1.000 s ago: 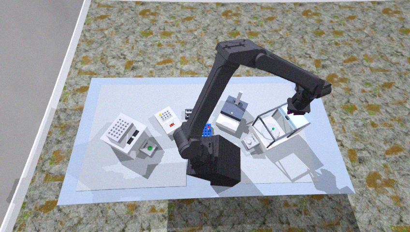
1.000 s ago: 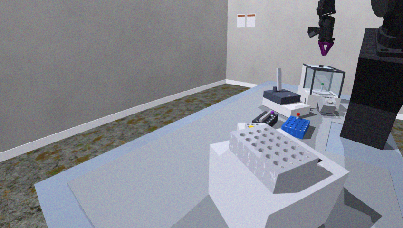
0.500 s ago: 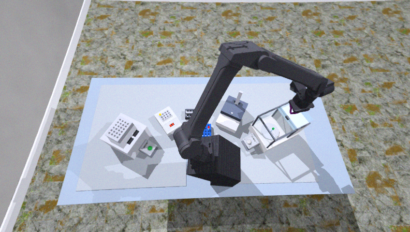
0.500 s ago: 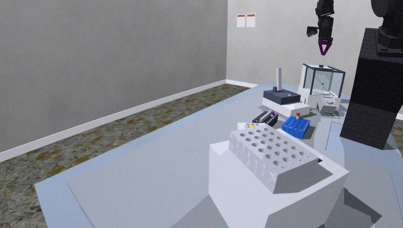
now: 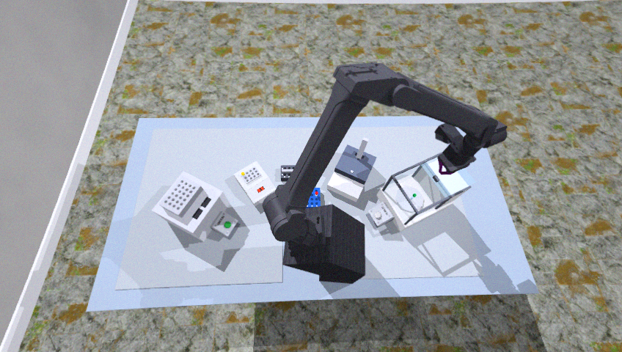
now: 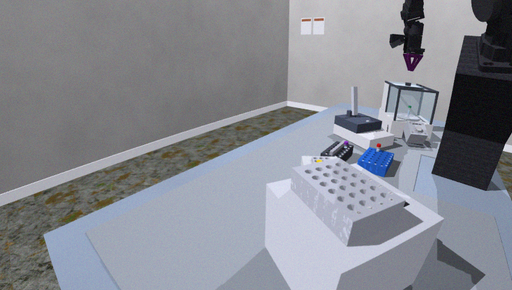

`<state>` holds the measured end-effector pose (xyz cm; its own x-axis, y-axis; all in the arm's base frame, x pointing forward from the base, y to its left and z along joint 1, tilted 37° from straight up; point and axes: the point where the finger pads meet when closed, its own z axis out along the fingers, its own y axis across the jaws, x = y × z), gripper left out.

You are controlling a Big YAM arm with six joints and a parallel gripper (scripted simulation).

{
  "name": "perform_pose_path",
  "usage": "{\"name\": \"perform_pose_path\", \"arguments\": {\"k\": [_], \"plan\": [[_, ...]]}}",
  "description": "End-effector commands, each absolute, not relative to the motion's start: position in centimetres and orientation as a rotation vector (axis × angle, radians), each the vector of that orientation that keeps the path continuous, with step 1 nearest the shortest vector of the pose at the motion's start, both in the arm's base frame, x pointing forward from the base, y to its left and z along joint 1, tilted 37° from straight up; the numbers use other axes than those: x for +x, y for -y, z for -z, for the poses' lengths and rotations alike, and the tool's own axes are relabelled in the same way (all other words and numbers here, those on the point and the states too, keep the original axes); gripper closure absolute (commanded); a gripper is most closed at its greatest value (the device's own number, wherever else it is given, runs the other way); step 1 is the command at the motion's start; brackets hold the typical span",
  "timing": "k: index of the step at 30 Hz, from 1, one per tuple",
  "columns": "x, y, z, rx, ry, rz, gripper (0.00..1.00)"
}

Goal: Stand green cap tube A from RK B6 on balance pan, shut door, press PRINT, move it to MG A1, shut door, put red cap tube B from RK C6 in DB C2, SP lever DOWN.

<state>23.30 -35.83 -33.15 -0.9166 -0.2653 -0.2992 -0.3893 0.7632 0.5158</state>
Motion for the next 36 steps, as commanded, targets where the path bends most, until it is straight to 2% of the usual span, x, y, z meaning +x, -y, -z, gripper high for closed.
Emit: {"name": "perform_pose_path", "arguments": {"k": [1, 36], "plan": [[24.0, 35.6, 33.7, -0.573, -2.734, -0.885, 0.7], [24.1, 32.4, 37.4, -0.544, -2.744, -0.885, 0.7]]}}
